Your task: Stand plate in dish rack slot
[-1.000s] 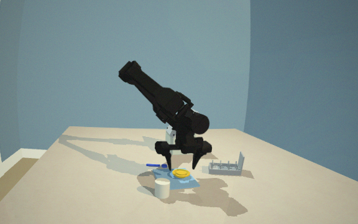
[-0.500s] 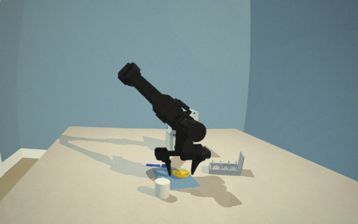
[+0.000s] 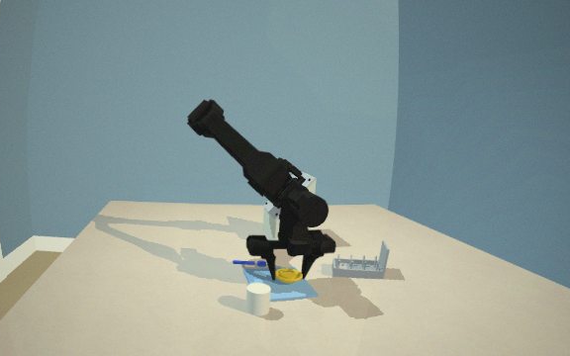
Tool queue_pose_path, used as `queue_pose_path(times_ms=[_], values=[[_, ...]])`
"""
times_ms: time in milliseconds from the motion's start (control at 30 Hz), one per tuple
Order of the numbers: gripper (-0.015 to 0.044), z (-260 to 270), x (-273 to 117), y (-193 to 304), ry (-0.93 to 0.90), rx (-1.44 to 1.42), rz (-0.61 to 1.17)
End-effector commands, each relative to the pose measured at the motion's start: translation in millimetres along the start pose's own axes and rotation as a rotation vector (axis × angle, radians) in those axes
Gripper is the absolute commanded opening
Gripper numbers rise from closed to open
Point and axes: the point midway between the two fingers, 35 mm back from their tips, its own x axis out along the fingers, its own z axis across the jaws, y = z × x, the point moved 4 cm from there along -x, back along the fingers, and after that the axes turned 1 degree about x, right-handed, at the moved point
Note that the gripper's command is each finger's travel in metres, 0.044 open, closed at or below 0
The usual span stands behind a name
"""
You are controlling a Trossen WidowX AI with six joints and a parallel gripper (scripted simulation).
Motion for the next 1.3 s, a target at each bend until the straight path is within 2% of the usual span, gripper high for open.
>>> queue_pose_path(times_ms=[0,133,233,467,1267], values=[[0.0296,-0.3,0.4,0.2,0.005,-0.004,0.000],[0.0269,-0.3,0.4,0.2,0.005,-0.004,0.000],[0.0191,0.3,-2.8,-0.9,0.003,-0.004,0.000],[0.0007,5.0,-38.0,-9.7,-0.014,-0.006,-0.004],[0.0000,11.0,-154.6,-15.6,-0.010,-0.006,0.000]])
